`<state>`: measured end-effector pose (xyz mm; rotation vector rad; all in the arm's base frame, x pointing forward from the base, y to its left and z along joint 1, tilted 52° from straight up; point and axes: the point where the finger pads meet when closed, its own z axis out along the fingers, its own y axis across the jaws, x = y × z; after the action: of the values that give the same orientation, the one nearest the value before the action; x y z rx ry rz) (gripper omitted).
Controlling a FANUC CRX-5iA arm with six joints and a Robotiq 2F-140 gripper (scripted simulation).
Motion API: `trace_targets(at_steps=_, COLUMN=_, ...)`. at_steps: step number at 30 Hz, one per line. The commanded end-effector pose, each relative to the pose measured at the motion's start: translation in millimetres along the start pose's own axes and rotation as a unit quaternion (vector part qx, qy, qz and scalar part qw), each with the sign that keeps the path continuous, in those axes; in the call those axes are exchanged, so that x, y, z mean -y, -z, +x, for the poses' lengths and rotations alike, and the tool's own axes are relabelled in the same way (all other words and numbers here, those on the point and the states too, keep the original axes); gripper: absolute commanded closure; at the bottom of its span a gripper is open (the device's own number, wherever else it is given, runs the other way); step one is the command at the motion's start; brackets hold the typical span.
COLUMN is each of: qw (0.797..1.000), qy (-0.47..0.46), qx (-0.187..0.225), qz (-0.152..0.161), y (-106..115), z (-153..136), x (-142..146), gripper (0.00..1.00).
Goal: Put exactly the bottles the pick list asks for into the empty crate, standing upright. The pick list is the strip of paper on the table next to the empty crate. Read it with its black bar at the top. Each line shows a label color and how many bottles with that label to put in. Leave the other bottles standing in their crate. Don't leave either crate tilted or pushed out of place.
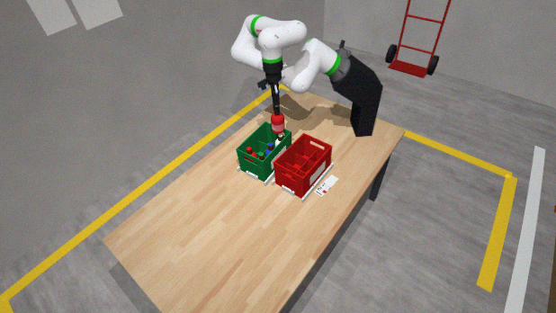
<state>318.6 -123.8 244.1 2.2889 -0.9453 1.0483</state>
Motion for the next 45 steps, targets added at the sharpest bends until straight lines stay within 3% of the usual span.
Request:
trace_targets(at_steps=1, qw=1.0, qy=0.0, qx=0.0, qz=0.0, y=0.4, z=-3.3, x=3.3, gripper=0.9)
trace_targets(at_steps=45, qw=1.0, qy=0.0, qx=0.0, qz=0.0, y=0.5, z=-64.6, x=55.0, gripper=0.9)
